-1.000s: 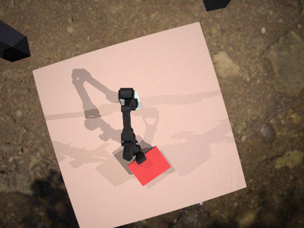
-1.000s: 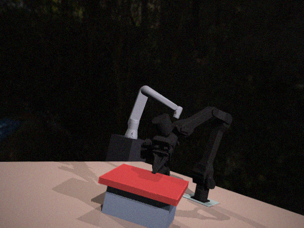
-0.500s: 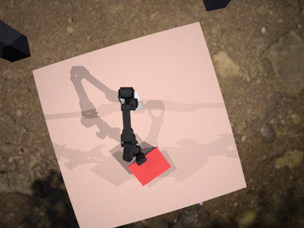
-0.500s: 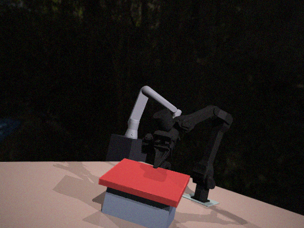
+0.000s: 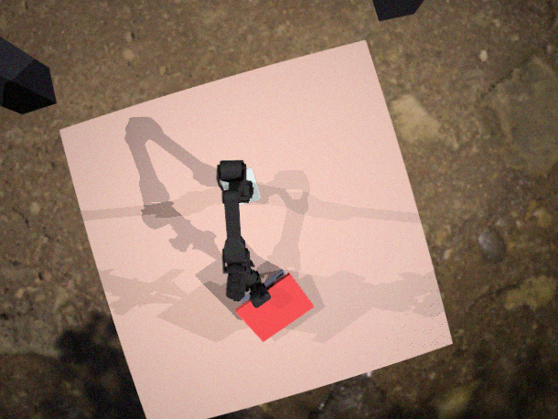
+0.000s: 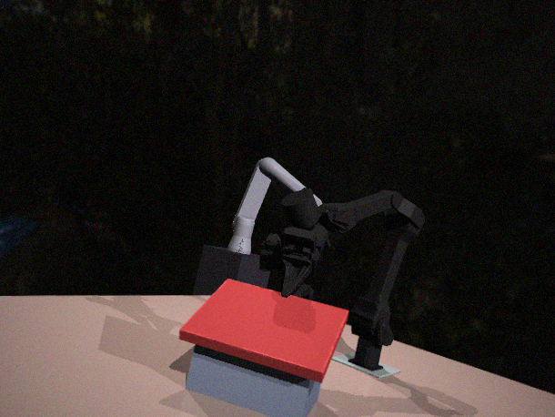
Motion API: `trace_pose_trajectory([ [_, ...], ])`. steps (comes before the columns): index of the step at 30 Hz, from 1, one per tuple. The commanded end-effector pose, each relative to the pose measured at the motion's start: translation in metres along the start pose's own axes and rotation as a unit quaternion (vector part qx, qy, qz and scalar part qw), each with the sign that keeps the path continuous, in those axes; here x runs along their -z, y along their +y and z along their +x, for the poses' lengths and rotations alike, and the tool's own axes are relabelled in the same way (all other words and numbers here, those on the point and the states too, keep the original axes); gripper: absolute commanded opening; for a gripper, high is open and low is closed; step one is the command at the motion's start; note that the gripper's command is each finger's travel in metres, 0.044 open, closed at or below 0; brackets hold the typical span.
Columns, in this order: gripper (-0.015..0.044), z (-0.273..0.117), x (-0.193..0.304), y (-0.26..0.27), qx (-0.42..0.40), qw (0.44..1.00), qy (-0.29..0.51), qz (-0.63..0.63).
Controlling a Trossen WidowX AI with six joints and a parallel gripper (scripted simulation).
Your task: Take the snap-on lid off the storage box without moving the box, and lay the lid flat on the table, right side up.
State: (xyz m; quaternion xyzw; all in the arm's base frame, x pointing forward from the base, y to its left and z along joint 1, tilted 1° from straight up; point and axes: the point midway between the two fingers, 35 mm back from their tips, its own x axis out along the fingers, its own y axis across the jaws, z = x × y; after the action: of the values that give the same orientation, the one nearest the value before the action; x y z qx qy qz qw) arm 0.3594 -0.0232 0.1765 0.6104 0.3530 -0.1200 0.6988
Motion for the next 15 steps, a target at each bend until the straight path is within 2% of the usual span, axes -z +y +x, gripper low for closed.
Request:
trace_pose_trajectory([
  [1,0.0000,-0.002,-0.001,0.009,-0.005,1.000,-0.002,0.000],
  [15,0.0000,-0.012,-0.001,0.024,-0.005,1.000,-0.002,0.000],
])
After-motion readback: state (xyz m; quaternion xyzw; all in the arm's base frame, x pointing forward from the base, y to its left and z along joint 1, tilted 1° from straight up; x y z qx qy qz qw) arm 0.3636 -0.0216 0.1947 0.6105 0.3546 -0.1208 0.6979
